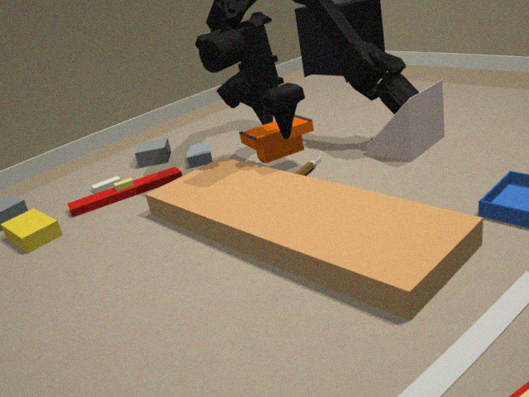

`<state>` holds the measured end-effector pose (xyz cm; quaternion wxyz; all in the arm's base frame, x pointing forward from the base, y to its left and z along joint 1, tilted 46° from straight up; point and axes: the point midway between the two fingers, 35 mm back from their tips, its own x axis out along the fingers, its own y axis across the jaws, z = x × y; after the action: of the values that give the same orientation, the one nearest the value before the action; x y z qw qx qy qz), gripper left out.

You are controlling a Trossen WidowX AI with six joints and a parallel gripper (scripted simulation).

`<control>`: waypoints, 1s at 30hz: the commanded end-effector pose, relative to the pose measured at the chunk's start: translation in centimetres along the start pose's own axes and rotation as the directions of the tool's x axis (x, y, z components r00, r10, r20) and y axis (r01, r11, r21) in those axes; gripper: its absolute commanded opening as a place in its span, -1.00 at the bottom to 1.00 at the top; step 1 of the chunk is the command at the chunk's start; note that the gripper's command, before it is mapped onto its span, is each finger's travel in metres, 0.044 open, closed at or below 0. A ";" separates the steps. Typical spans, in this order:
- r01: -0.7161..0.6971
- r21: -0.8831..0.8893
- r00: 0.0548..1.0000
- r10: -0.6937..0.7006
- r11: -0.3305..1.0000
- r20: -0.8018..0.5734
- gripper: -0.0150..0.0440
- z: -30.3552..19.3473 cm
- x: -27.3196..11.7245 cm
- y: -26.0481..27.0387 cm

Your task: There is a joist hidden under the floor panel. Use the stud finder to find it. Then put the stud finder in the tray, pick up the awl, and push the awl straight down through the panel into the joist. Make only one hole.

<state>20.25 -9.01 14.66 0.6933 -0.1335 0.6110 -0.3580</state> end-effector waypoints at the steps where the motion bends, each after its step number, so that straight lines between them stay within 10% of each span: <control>1: -0.033 -0.004 0.999 0.033 0.999 -0.002 -0.49 0.0 -0.1 -0.1; 30: -0.217 -0.024 0.976 0.217 0.976 0.007 -0.49 0.1 -0.1 -0.9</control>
<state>19.99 -9.69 15.17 0.7227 -0.0805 0.6247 -0.2844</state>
